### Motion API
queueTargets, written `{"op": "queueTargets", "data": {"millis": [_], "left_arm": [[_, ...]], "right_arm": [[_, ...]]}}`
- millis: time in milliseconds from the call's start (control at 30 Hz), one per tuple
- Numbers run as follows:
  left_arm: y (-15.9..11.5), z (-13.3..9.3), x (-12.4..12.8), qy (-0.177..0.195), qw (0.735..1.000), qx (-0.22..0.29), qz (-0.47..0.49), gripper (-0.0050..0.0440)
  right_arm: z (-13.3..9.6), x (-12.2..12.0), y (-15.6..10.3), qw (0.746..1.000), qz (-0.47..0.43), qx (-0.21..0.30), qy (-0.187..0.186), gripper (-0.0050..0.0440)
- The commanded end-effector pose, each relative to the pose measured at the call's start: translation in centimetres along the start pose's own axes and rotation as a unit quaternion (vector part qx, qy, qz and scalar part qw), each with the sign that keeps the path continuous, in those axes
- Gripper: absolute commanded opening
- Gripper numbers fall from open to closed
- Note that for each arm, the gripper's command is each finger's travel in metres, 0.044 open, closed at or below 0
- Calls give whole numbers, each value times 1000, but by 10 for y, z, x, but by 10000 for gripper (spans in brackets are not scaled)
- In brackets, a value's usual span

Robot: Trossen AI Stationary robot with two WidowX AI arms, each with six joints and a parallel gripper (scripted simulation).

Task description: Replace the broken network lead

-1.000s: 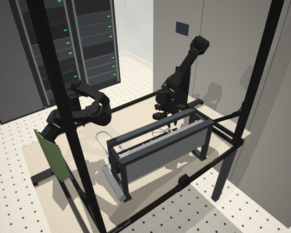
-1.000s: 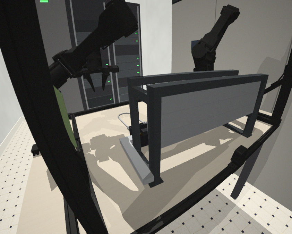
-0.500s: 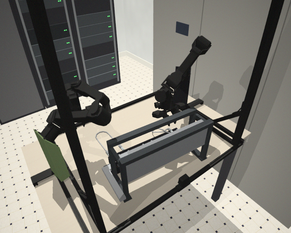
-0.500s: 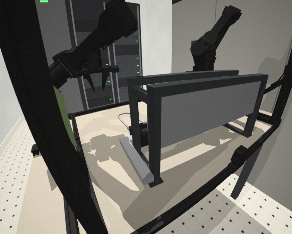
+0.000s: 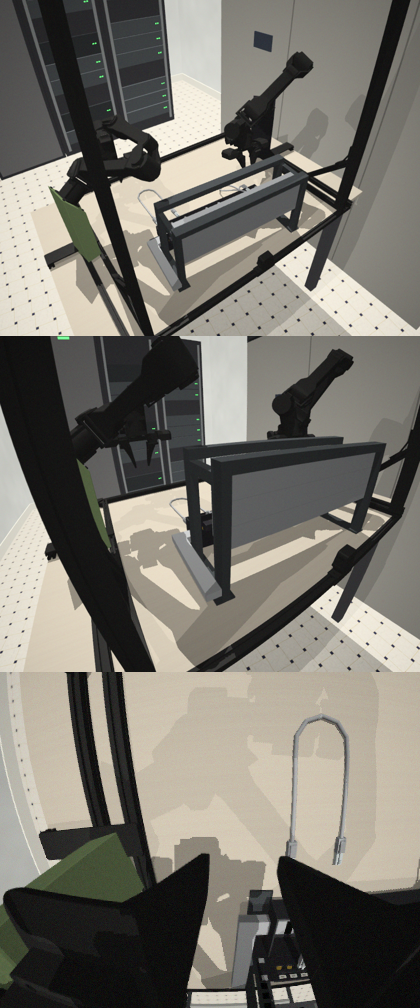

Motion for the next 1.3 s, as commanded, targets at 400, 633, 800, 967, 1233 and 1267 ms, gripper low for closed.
{"op": "queueTargets", "data": {"millis": [400,633,800,967,1233,1267], "left_arm": [[0,0,0,0,1000,0,0,176],[0,0,0,0,1000,0,0,176],[0,0,0,0,1000,0,0,176],[0,0,0,0,1000,0,0,176],[0,0,0,0,1000,0,0,176],[0,0,0,0,1000,0,0,176]], "right_arm": [[-26,-38,39,999,-1,-54,0,176],[-26,-38,39,999,-1,-54,0,176],[-26,-38,39,999,-1,-54,0,176],[-50,-74,77,994,-2,-106,-1,176],[-50,-74,77,994,-2,-106,-1,176],[-50,-74,77,994,-2,-106,-1,176]]}}
Point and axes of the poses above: on each arm, the point midway between the two fingers, 35 mm back from their tips, its own z axis out along the fingers, its own x axis across the jaws, y = z × x, the point moved 3 cm from there along -z, back along the fingers, and after that the axes turned 1 degree about z, right-handed, at the moved point
